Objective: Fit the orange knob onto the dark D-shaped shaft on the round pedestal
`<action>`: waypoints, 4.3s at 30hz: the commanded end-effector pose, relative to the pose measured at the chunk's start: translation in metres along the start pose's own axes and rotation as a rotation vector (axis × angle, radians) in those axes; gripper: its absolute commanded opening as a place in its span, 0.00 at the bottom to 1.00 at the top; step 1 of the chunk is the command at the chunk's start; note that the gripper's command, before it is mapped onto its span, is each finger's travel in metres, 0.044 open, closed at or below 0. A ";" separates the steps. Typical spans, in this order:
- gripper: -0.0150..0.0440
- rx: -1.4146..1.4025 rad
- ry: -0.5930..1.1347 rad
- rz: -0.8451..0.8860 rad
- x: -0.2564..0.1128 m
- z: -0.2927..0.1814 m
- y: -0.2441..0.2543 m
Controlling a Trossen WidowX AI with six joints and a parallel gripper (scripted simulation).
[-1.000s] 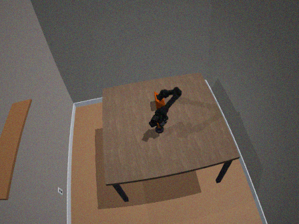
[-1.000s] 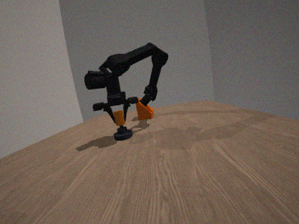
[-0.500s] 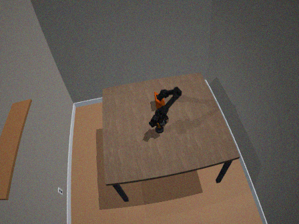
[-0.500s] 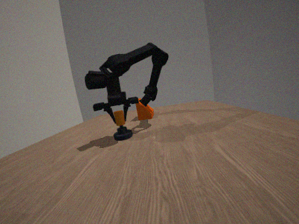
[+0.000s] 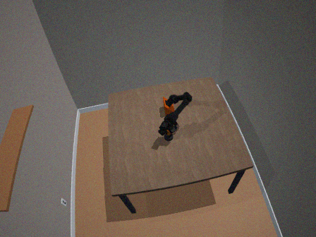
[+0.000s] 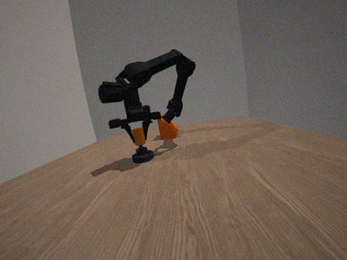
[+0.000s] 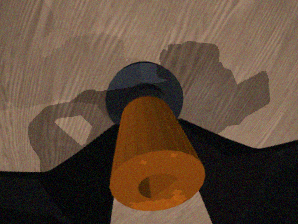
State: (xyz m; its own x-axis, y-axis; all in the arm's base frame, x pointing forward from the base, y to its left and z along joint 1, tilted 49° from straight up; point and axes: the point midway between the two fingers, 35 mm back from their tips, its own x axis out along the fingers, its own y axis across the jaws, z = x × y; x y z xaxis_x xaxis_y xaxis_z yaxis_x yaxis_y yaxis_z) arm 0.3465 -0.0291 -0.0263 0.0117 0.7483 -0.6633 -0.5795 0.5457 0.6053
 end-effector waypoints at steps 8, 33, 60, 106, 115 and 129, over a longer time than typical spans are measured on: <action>0.25 -0.037 -0.005 -0.001 0.000 -0.001 -0.001; 0.25 -0.092 -0.005 -0.002 -0.002 0.000 -0.001; 0.25 -0.247 -0.005 -0.002 0.003 0.000 -0.001; 0.25 -0.456 -0.005 -0.002 0.002 -0.001 -0.001; 0.25 -0.456 -0.005 -0.002 0.000 -0.001 -0.001; 0.25 -0.665 -0.005 -0.003 -0.001 -0.002 -0.003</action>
State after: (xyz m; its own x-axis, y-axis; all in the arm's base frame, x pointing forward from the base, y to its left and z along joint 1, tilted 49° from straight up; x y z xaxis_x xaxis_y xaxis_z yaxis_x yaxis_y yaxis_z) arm 0.3464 -0.0311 -0.0279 0.0130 0.7497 -0.6616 -0.9454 0.2247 0.2361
